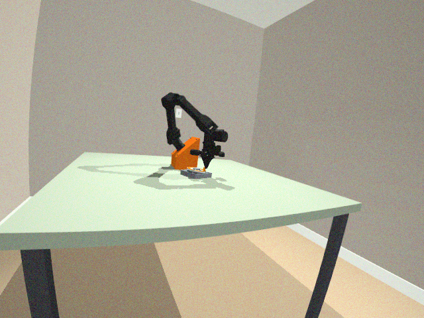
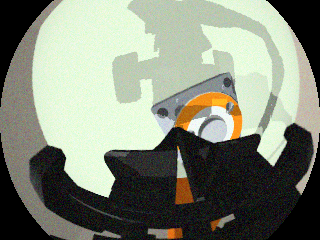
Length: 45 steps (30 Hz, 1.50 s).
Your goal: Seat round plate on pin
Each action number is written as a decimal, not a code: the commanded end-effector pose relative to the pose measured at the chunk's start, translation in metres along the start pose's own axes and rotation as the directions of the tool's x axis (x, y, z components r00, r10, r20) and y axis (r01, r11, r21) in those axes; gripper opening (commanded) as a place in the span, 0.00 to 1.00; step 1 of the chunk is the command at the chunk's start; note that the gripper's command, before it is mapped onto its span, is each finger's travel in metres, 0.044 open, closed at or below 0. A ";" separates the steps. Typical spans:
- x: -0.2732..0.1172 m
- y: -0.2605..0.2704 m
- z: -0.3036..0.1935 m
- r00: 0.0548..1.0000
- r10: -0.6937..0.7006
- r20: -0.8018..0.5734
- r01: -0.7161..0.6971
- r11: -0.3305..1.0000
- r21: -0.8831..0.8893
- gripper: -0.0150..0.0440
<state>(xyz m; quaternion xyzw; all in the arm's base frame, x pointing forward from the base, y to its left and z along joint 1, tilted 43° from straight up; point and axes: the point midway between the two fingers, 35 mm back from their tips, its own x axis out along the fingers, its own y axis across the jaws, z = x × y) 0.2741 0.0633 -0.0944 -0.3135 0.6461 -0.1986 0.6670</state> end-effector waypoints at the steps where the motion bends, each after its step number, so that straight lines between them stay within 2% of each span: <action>1: 0.002 0.000 -0.007 1.000 -0.001 -0.014 0.001 1.000 -0.004 0.25; 45: 0.001 -0.007 -0.040 1.000 -0.001 -0.016 0.001 1.000 -0.005 0.25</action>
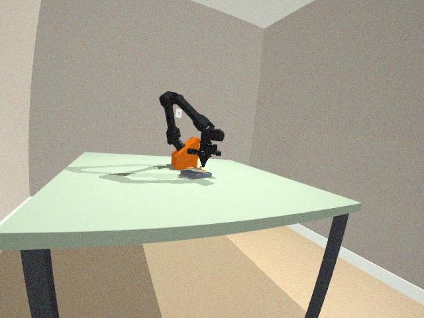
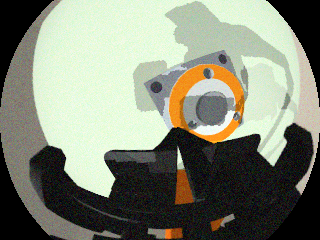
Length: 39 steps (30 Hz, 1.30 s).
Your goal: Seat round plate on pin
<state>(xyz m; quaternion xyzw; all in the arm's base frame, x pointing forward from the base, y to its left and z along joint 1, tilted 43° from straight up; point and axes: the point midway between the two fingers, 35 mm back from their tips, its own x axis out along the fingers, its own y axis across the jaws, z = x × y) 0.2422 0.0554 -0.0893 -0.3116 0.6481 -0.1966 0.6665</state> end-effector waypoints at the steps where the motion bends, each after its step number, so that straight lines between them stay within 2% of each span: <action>1: 0.002 -0.003 -0.008 1.000 -0.007 -0.013 0.007 1.000 -0.004 0.25; 39: -0.003 -0.038 -0.029 1.000 -0.009 -0.015 0.009 1.000 -0.005 0.25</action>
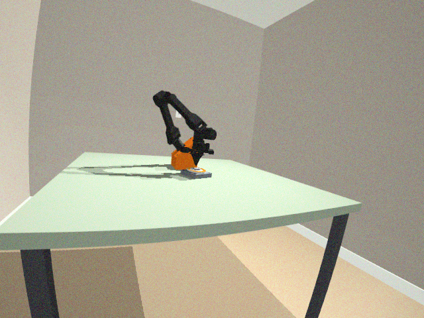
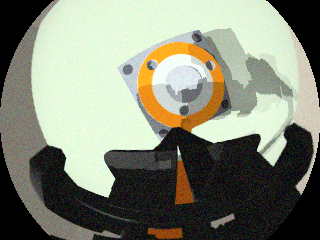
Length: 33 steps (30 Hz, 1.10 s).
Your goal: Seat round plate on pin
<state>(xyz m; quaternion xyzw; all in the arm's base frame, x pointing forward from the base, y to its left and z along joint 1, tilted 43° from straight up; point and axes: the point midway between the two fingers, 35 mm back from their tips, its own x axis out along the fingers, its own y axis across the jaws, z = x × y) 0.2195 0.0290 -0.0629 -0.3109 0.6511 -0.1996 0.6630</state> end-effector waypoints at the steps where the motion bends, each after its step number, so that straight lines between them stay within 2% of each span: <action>1: 0.000 -0.005 -0.002 1.000 -0.006 -0.004 0.006 1.000 -0.007 0.25; 21: 0.001 -0.018 -0.002 1.000 -0.007 -0.004 0.007 1.000 -0.007 0.25; 30: -0.039 -0.017 -0.004 1.000 -0.005 -0.004 0.005 1.000 -0.007 0.25; 33: -0.033 -0.017 -0.003 1.000 -0.008 -0.002 0.008 1.000 -0.014 0.25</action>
